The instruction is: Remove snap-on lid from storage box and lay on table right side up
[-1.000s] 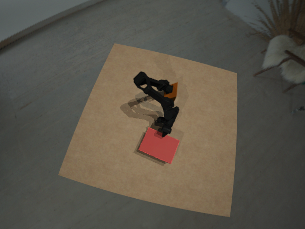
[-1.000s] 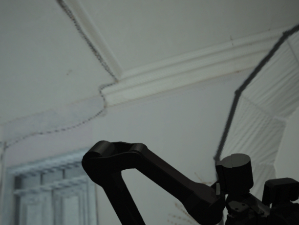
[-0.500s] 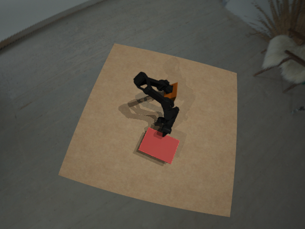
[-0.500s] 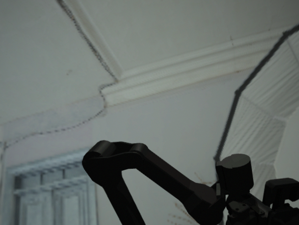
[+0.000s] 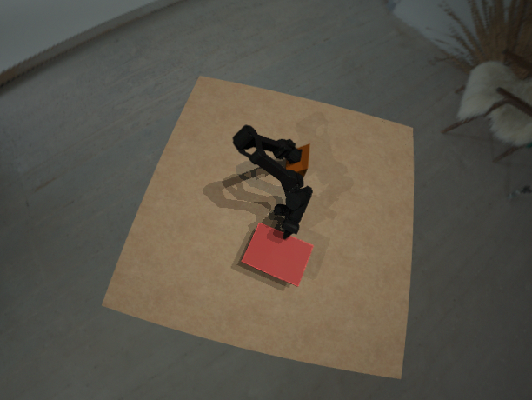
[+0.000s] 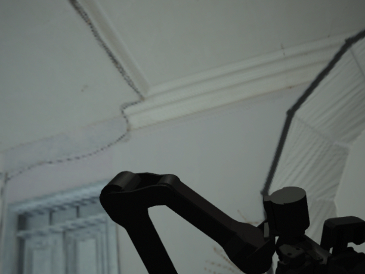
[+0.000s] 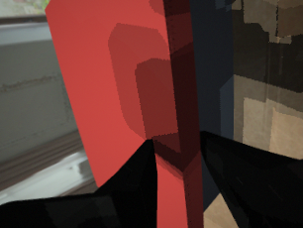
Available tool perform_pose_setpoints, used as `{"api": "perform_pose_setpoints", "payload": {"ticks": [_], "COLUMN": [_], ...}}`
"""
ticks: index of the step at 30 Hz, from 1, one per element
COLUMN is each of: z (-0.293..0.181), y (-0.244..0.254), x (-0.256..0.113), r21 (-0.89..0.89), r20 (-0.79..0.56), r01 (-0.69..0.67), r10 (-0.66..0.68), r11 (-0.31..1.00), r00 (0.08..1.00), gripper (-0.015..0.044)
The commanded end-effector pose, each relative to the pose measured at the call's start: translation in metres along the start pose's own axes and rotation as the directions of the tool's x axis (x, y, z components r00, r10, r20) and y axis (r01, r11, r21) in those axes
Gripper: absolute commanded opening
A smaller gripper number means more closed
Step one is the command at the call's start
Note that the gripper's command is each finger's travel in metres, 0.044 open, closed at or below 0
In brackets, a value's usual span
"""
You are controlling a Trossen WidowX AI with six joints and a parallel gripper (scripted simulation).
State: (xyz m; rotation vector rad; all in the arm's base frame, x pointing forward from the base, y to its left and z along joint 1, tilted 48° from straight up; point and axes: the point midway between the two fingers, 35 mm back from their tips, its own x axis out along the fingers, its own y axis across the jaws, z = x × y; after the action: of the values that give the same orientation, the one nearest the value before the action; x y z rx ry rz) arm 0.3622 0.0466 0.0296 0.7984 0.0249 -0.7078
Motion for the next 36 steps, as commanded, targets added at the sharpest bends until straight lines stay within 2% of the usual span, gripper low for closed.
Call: {"api": "perform_pose_setpoints", "payload": {"ticks": [1, 36], "z": [-0.0001, 0.0001], "y": [0.0015, 0.0067], "x": [-0.0014, -0.0062], "r21": [0.001, 0.001], "r20": [0.001, 0.001], "r01": [-0.002, -0.002], "r10": [0.002, 0.002], "r11": [1.000, 1.000], "r00": [1.000, 1.000], "gripper": [0.0000, 0.0000]}}
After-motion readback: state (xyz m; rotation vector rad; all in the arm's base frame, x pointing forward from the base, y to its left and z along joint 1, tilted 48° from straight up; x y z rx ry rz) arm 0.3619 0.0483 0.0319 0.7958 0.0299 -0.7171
